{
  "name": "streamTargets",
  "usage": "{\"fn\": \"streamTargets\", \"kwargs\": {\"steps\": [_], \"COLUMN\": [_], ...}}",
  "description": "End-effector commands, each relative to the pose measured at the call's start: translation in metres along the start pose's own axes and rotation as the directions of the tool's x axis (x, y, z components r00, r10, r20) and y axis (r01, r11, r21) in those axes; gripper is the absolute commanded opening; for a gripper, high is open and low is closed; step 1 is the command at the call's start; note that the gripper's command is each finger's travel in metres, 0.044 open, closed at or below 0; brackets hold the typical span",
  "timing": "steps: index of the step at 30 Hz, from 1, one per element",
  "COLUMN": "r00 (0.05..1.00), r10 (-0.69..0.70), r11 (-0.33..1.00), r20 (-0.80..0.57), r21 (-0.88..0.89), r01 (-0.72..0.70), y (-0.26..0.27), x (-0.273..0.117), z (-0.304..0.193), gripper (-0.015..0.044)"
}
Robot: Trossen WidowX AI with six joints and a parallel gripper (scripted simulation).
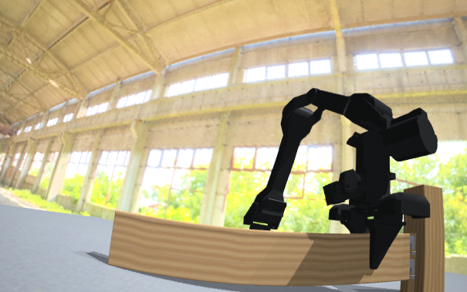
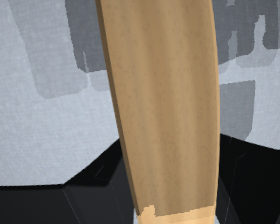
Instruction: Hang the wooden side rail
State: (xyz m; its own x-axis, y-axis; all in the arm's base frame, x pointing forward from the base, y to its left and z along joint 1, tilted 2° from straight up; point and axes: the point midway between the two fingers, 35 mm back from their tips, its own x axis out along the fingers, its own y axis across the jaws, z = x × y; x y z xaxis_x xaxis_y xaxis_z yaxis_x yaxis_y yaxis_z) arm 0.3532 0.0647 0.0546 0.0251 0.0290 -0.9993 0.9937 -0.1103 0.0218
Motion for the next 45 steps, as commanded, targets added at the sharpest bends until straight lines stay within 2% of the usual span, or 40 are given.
{"fn": "streamTargets", "kwargs": {"steps": [1, 45], "r00": [1.0, 1.0], "r10": [0.009, 0.01], "r11": [1.0, 1.0], "r20": [-0.003, -0.003], "r21": [0.002, 0.002], "r01": [-0.009, -0.009], "y": [0.001, 0.0019], "x": [-0.0022, -0.0029], "z": [-0.0017, -0.0058], "gripper": [0.0, 0.0]}}
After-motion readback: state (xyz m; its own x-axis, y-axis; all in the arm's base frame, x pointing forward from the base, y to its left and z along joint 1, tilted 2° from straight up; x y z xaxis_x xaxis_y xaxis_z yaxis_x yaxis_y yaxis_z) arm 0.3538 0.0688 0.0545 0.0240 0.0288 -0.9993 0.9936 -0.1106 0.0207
